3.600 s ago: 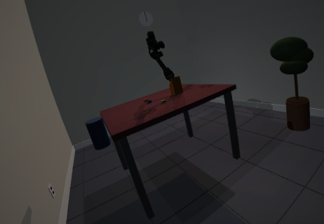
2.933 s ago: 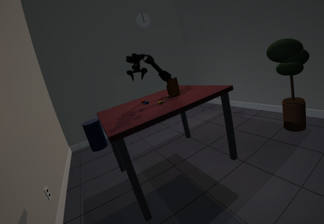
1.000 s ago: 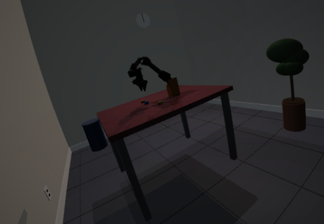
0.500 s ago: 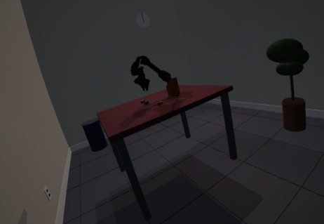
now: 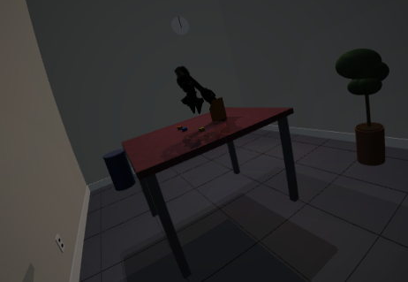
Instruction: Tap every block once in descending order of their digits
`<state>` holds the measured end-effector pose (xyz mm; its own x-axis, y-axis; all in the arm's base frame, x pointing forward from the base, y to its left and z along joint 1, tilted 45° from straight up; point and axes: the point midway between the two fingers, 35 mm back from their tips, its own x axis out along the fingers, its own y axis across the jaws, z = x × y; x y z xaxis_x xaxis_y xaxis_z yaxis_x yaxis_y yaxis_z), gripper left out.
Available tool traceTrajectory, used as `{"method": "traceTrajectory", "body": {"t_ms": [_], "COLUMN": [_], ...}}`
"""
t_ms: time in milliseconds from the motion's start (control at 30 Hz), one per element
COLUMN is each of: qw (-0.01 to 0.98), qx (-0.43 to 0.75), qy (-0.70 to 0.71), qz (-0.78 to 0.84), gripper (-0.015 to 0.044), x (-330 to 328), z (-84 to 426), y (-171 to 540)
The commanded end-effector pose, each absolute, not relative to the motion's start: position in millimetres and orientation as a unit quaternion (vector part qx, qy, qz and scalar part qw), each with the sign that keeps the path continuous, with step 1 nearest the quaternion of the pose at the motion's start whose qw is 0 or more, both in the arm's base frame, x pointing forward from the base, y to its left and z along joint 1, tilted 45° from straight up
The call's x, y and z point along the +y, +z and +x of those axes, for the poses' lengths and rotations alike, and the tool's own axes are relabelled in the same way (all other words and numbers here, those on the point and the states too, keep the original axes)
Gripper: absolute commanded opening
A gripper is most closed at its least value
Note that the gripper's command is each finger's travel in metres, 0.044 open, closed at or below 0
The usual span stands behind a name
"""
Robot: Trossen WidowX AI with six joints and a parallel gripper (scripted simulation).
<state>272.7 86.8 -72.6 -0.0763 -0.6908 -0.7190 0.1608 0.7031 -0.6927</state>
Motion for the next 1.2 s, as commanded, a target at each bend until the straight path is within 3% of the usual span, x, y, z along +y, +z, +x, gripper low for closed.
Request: {"method": "traceTrajectory", "body": {"t_ms": [0,433,833,1100,1167], "qw": [0.650,0.650,0.649,0.648,0.649], "qx": [0.656,0.656,0.655,0.654,0.655], "qy": [-0.329,-0.329,-0.331,-0.333,-0.332], "qz": [-0.198,-0.198,-0.201,-0.202,-0.201], "gripper": [0.0400,0.0400,0.0400,0.0400,0.0348], "x": [90,88,-49,-55,-62], "z": [273,274,292,290,291], "y": [-76,-73,56,60,52]}}
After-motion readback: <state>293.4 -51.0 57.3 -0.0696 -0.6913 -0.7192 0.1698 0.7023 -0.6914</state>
